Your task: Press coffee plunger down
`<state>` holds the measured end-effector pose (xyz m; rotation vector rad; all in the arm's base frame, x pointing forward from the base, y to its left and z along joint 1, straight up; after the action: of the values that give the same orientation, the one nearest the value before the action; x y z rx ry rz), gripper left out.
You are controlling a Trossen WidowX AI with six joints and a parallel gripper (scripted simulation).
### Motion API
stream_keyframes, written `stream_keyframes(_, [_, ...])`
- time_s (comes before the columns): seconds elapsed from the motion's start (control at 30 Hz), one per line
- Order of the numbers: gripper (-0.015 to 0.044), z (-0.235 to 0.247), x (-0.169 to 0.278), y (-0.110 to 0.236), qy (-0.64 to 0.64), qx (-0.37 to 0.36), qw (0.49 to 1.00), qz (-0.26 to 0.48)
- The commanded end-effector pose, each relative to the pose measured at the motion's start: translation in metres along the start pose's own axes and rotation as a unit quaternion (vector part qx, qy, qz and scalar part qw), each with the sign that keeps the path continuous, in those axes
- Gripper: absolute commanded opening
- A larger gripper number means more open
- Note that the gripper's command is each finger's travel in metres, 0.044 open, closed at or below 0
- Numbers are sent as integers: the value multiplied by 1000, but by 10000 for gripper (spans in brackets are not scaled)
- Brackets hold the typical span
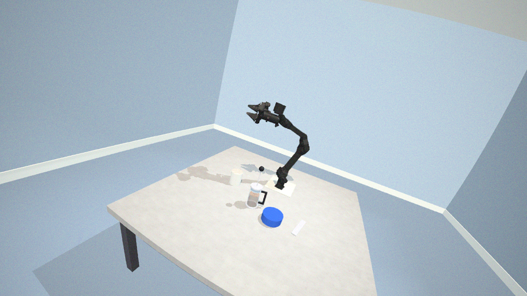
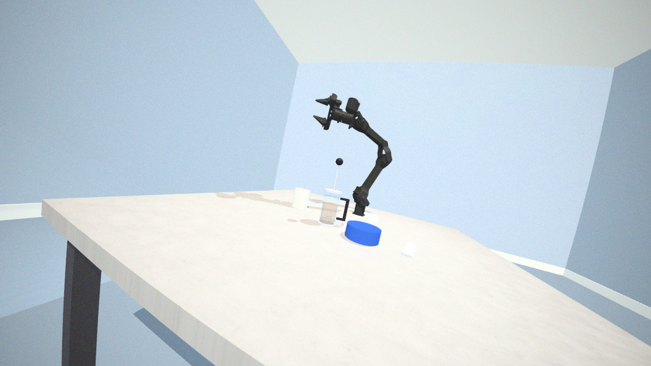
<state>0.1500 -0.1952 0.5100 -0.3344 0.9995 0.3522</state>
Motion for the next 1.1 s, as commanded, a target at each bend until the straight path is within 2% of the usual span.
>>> stream_keyframes(0.0, [440, 23, 47, 21, 94, -81, 985, 119])
stream_keyframes(0.2, [440, 47, 101, 65, 222, -216, 918, 248])
stream_keyframes(0.47, [440, 57, 153, 136, 365, -403, 764, 347])
stream_keyframes(0.63, [440, 50, 165, 138, 368, -407, 760, 348])
stream_keyframes(0.83, [440, 28, 202, 142, 368, -405, 761, 348])
stream_keyframes(1.07, [440, 26, 205, 141, 368, -403, 762, 348])
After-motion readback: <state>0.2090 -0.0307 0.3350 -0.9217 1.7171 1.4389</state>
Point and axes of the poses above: the point midway between the two fingers, 35 mm back from their tips, its own y axis back along the fingers, its own z axis across the jaws, x = y × z, the point moved 8 cm from there along y, back along the fingers, and after that the axes turned 9 degrees about y, right-handed, at the moved point
